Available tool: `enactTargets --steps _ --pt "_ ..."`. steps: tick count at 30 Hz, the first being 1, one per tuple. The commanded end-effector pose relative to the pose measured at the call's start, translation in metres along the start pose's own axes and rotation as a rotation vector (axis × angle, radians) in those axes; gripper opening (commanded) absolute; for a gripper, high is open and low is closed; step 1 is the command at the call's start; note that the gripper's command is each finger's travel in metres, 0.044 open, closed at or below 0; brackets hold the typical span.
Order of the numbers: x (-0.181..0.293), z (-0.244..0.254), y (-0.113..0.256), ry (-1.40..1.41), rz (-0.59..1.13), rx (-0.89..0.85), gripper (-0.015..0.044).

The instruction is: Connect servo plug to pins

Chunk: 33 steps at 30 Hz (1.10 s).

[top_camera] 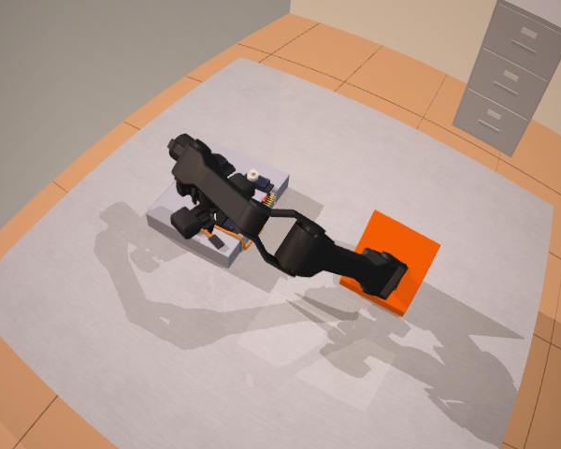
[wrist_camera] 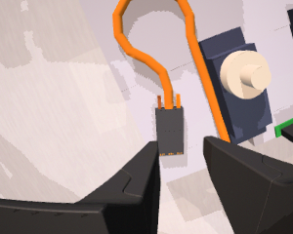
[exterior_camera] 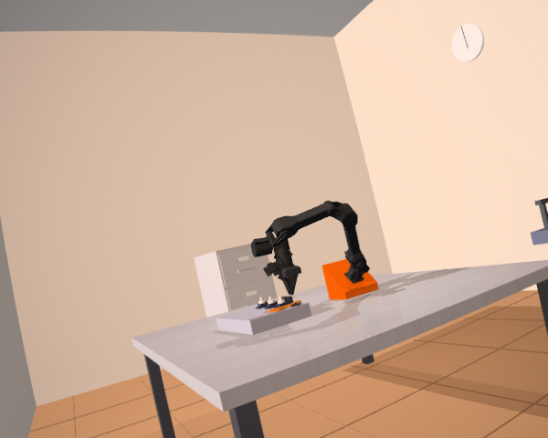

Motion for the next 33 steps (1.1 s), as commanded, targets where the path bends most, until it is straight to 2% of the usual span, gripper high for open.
enactTargets --steps 1,8,24,27,33 --pt "-0.002 -0.001 0.0 -0.023 0.012 -0.014 0.0115" --pt "-0.001 0.0 -0.022 -0.023 0.012 -0.014 0.0115" --pt "-0.001 0.0 -0.04 -0.022 0.012 -0.015 0.0115" --pt "-0.001 0.0 -0.04 -0.022 0.012 -0.015 0.0036" --pt "-0.001 0.0 -0.039 -0.022 0.012 -0.015 0.0"
Point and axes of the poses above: the point midway between the two fingers, 35 mm back from their tips, its own y axis back along the fingers, its own z axis across the jaws, x = y × z, the point moved 7 cm from there along y, back along the fingers, and after that the axes turned 4 degrees about y, right-handed, at the moved point
